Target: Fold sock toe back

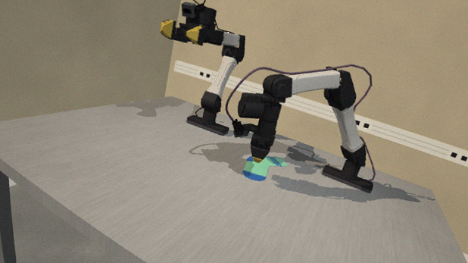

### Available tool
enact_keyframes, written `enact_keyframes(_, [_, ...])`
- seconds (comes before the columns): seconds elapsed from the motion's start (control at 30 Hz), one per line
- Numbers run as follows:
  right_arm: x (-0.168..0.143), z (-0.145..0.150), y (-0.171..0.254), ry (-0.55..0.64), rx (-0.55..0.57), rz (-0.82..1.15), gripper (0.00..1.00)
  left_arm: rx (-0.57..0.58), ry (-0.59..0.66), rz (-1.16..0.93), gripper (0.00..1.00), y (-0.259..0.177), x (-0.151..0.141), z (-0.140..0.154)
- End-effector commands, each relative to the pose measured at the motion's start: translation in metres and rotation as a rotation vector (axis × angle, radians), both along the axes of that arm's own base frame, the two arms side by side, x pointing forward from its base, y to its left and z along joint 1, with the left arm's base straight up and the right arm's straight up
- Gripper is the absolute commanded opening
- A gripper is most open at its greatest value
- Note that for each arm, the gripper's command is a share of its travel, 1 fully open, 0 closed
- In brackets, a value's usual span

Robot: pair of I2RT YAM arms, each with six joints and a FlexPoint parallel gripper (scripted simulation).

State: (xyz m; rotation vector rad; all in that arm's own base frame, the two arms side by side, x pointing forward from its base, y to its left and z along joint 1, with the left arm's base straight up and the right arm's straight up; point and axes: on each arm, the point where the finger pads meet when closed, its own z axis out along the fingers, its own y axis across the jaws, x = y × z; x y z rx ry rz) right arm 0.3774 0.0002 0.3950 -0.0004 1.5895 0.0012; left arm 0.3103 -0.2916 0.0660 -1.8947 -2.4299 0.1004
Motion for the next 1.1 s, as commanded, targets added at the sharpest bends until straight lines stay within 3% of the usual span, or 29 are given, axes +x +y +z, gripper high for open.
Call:
enact_keyframes(0.0, [-0.002,0.007,0.000,-0.019,-0.001,-0.001,1.00,-0.015,-0.018,-0.006,0.34,0.002,0.001,0.014])
enact_keyframes(0.13, [-0.002,0.007,0.000,-0.019,-0.001,-0.001,1.00,-0.028,-0.033,-0.002,0.34,0.001,0.004,0.015])
enact_keyframes(0.23, [-0.002,0.007,0.000,-0.019,-0.001,-0.001,1.00,-0.004,-0.006,-0.011,0.34,-0.002,0.003,-0.031])
enact_keyframes(0.4, [-0.002,0.007,0.000,-0.019,-0.001,-0.001,1.00,0.015,0.016,-0.009,0.34,0.002,-0.002,-0.036])
enact_keyframes(0.47, [-0.002,0.007,0.000,-0.019,-0.001,-0.001,1.00,-0.043,-0.051,-0.012,0.34,-0.006,0.007,-0.030])
enact_keyframes(0.53, [-0.002,0.007,0.000,-0.019,-0.001,-0.001,1.00,-0.007,-0.010,-0.012,0.34,-0.002,0.003,-0.060])
enact_keyframes(0.63, [-0.002,0.007,0.000,-0.019,-0.001,-0.001,1.00,-0.009,-0.014,-0.012,0.34,-0.002,0.003,-0.070])
enact_keyframes(0.73, [-0.002,0.007,0.000,-0.019,-0.001,-0.001,1.00,-0.029,-0.036,-0.008,0.34,-0.006,0.010,-0.047])
enact_keyframes(0.8, [-0.002,0.007,0.000,-0.019,-0.001,-0.001,1.00,-0.009,-0.014,-0.006,0.34,-0.003,0.009,-0.058])
enact_keyframes(1.0, [-0.002,0.007,0.000,-0.019,-0.001,-0.001,1.00,-0.019,-0.023,-0.003,0.34,-0.002,0.006,-0.049])
enact_keyframes(1.07, [-0.002,0.007,0.000,-0.019,-0.001,-0.001,1.00,0.010,0.008,-0.002,0.34,0.003,0.001,-0.072])
